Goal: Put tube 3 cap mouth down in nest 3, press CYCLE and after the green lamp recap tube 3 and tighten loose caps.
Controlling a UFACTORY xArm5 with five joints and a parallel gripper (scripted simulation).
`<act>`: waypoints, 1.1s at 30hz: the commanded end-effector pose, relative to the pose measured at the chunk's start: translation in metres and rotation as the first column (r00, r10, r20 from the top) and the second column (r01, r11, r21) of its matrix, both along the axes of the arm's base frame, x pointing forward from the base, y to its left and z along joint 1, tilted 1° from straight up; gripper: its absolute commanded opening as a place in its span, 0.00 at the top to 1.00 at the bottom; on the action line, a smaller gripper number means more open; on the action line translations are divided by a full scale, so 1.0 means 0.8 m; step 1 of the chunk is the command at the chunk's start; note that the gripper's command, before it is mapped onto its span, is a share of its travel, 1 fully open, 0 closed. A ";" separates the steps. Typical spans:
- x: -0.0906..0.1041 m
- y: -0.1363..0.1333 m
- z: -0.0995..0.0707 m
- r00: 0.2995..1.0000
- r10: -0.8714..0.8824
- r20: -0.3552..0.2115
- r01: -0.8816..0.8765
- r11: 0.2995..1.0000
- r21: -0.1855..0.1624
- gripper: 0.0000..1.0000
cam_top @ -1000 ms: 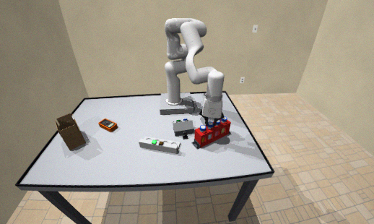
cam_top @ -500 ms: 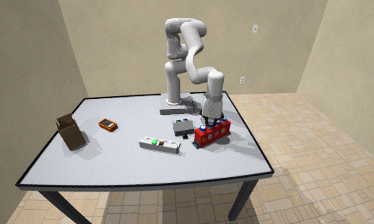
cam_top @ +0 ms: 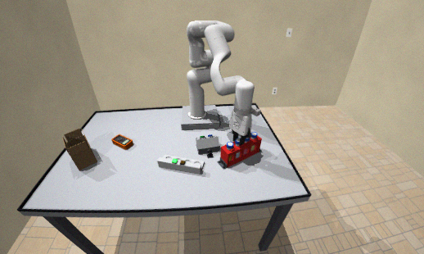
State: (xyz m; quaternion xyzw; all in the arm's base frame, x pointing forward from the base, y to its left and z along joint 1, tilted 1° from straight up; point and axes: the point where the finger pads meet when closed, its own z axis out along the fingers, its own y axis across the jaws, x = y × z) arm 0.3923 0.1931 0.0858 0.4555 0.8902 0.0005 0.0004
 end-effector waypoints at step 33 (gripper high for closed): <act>0.002 0.001 0.001 0.575 -0.818 -0.012 0.818 0.575 0.009 0.54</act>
